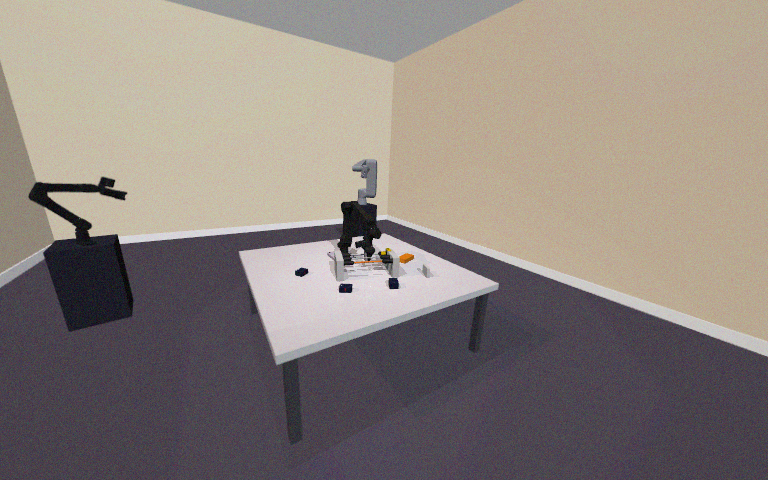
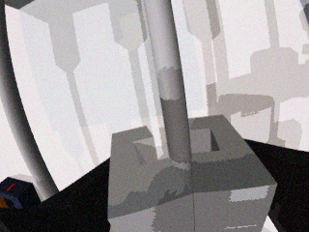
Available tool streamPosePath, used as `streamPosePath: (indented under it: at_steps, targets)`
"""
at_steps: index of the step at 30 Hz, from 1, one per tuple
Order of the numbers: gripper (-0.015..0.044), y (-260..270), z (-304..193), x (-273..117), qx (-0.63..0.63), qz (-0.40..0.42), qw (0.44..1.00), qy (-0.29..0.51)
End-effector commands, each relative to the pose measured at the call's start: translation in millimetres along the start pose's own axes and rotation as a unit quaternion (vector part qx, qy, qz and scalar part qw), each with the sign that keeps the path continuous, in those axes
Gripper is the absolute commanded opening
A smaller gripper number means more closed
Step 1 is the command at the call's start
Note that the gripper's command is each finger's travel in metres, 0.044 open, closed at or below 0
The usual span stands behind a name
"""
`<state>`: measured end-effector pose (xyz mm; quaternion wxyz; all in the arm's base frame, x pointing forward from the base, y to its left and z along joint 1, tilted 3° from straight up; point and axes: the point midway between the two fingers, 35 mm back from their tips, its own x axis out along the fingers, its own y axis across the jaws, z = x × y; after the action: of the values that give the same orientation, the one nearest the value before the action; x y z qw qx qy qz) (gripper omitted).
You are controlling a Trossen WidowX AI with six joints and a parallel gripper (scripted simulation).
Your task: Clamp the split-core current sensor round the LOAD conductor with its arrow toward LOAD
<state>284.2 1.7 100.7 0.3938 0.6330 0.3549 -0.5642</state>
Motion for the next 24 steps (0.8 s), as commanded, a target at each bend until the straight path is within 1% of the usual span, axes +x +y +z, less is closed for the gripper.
streamPosePath:
  at_steps: [1, 10, 24]
  targets:
    - [0.0241, -0.2, 0.1, -0.3, 0.000, 0.000, 1.000, 0.000]
    - [0.0005, -0.2, 0.1, -0.3, 0.000, 0.000, 1.000, 0.000]
    - [0.0000, -0.2, 0.1, -0.3, 0.000, 0.000, 1.000, 0.000]
